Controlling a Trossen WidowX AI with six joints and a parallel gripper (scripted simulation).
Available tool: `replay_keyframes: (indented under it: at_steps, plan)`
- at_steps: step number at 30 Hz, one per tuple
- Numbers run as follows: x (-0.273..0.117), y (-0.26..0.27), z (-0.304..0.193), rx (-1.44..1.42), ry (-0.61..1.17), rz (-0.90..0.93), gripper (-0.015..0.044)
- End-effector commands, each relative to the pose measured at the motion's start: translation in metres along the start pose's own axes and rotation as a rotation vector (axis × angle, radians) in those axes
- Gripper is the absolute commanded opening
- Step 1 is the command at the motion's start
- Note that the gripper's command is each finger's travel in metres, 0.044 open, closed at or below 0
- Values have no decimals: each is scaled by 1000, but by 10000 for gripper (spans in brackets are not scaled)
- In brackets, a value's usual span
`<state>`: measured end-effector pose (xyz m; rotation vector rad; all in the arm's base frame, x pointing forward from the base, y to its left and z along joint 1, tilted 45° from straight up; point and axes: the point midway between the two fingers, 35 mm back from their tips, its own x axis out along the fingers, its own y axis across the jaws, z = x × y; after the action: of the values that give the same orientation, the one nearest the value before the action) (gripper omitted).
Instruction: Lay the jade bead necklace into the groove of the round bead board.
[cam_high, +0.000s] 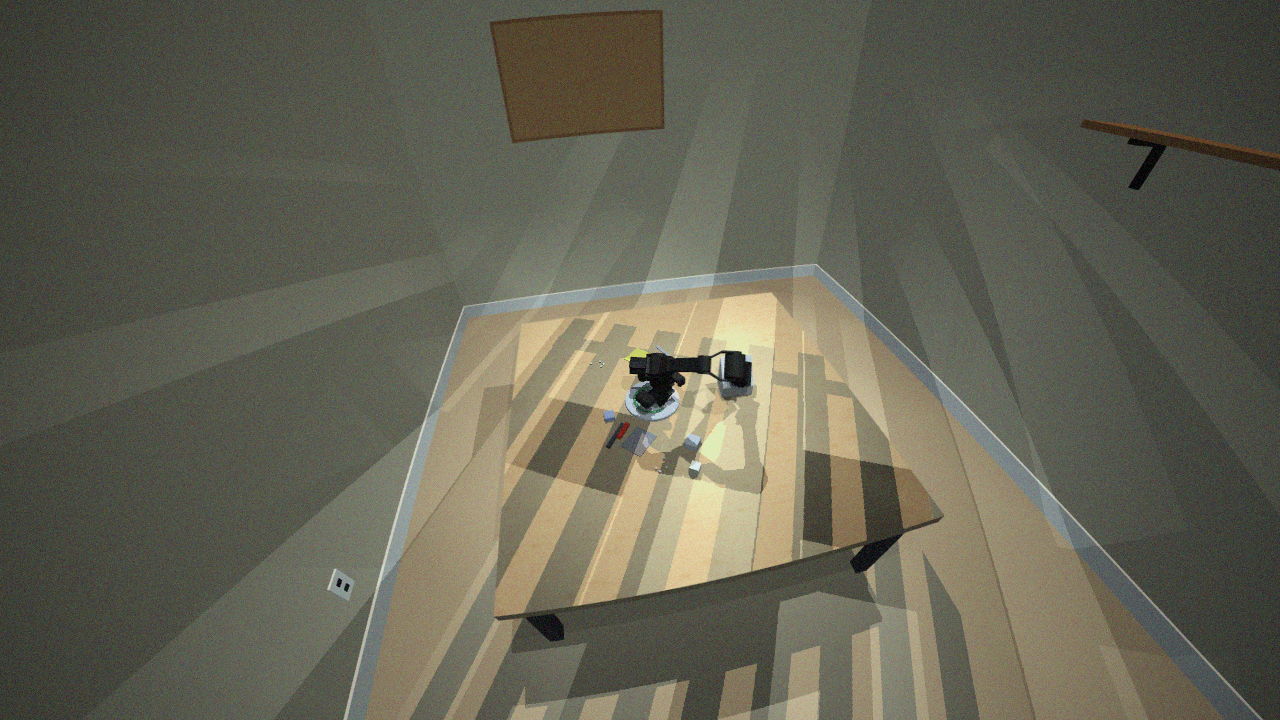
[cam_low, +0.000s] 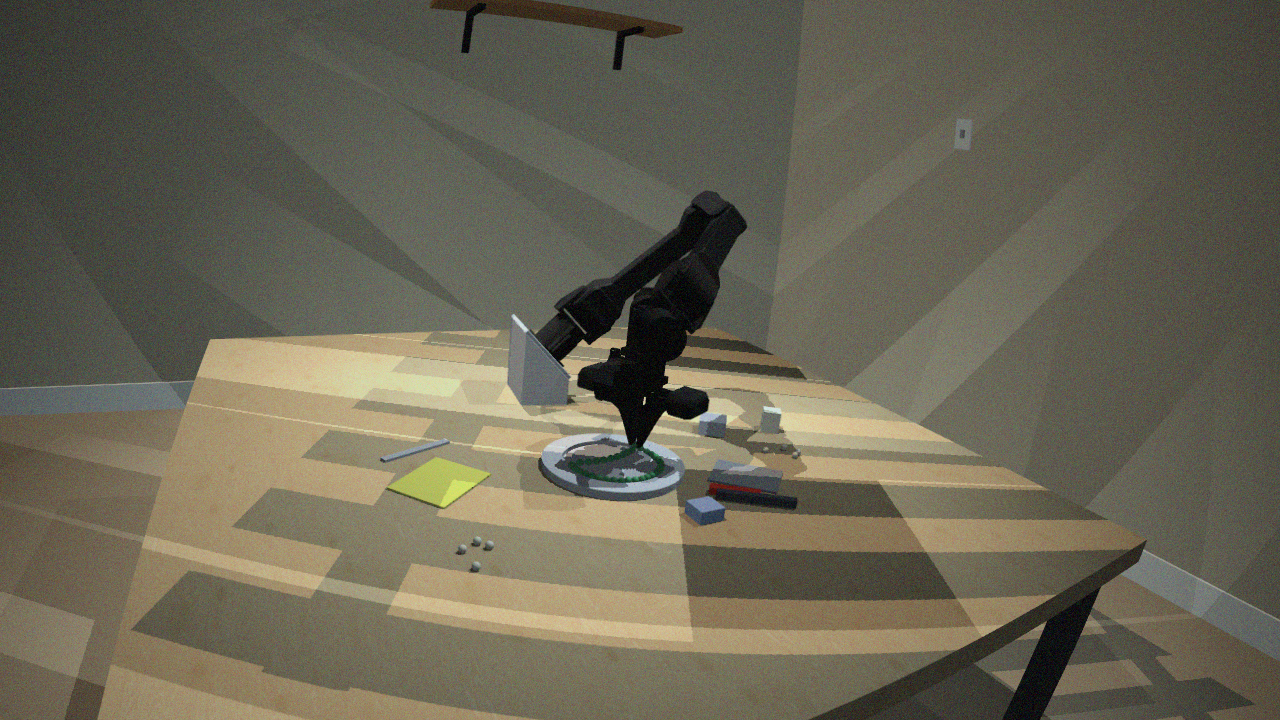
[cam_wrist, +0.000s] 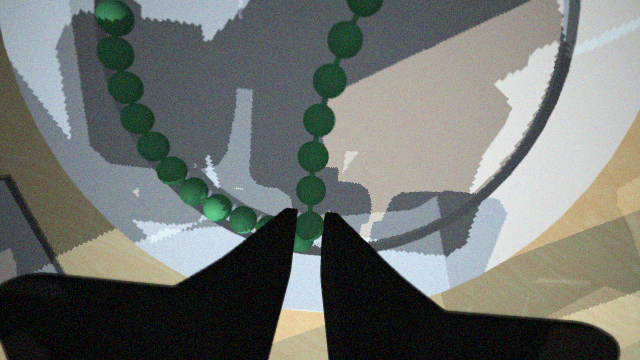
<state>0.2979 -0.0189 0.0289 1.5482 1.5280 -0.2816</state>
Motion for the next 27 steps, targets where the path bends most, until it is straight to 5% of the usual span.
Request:
replay_keyframes:
  at_steps: [1, 18, 27]
  plan:
    - [-2, -2, -4, -4, 0, 2, 0]
    - [7, -10, -12, -4, 1, 2, 0]
    - [4, -8, -10, -6, -7, 4, 236]
